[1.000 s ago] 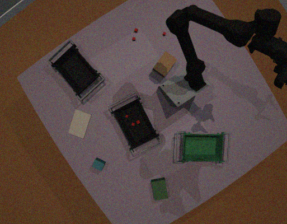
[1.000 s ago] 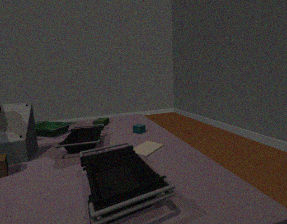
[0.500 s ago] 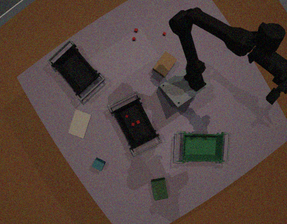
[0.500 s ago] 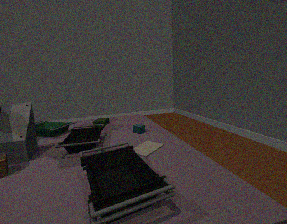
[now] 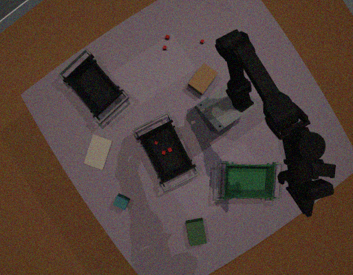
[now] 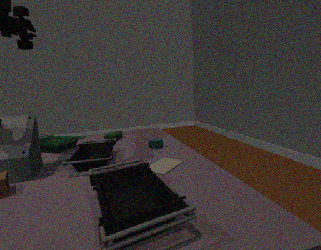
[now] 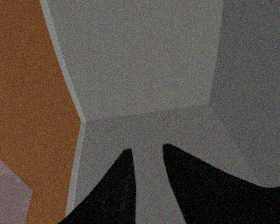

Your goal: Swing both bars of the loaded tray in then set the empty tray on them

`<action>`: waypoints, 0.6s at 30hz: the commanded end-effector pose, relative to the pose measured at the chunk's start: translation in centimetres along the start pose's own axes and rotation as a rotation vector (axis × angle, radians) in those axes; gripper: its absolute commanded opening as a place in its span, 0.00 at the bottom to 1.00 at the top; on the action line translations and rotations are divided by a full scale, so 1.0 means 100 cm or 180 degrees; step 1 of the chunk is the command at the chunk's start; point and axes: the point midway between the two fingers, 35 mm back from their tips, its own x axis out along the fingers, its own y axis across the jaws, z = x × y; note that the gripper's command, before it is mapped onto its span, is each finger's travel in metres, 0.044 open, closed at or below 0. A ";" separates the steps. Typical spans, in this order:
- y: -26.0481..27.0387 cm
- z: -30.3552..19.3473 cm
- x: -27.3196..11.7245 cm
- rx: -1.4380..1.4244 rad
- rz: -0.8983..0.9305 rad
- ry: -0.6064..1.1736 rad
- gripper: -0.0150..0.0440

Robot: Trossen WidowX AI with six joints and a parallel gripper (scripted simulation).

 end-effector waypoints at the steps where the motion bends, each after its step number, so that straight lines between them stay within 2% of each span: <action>1: 0.039 -0.047 0.030 0.0723 0.0406 0.0276 0.40; 10: 0.125 -0.142 0.067 0.2356 0.1056 0.1198 0.40; 18: 0.229 -0.223 0.073 0.3862 0.1498 0.2328 0.40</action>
